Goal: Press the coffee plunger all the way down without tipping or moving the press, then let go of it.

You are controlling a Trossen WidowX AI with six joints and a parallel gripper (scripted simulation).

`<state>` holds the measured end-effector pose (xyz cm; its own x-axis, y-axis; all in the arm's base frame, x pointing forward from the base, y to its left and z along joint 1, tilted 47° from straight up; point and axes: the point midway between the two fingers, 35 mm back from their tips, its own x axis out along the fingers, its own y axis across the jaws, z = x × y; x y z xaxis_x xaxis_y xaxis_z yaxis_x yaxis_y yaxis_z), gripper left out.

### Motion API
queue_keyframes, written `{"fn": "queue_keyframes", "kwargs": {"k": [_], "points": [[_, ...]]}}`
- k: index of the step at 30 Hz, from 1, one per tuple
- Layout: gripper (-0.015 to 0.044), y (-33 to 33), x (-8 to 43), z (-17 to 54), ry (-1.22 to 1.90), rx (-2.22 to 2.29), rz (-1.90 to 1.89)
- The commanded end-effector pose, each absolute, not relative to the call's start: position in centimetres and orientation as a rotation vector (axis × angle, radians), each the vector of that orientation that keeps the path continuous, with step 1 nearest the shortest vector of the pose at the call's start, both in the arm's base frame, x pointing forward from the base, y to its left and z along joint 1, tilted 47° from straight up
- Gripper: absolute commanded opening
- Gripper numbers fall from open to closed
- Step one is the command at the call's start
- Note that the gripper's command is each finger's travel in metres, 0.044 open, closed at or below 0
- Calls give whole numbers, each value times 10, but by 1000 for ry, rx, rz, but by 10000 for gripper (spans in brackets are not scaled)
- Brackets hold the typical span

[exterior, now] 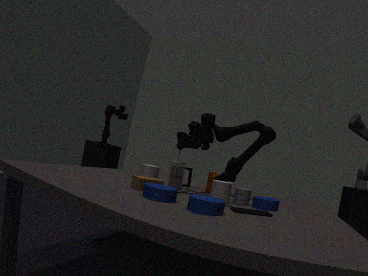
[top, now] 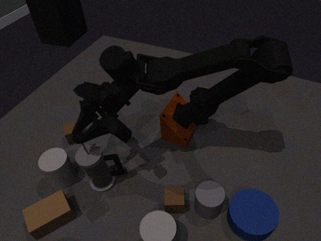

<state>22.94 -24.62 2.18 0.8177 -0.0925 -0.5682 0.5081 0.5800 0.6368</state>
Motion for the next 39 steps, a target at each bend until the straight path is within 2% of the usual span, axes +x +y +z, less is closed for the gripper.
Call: {"fn": "queue_keyframes", "kwargs": {"k": [1, 39], "points": [[113, -223, 230, 0, 572, 936, -352], [113, -222, 242, -10, 569, 937, -350]]}}
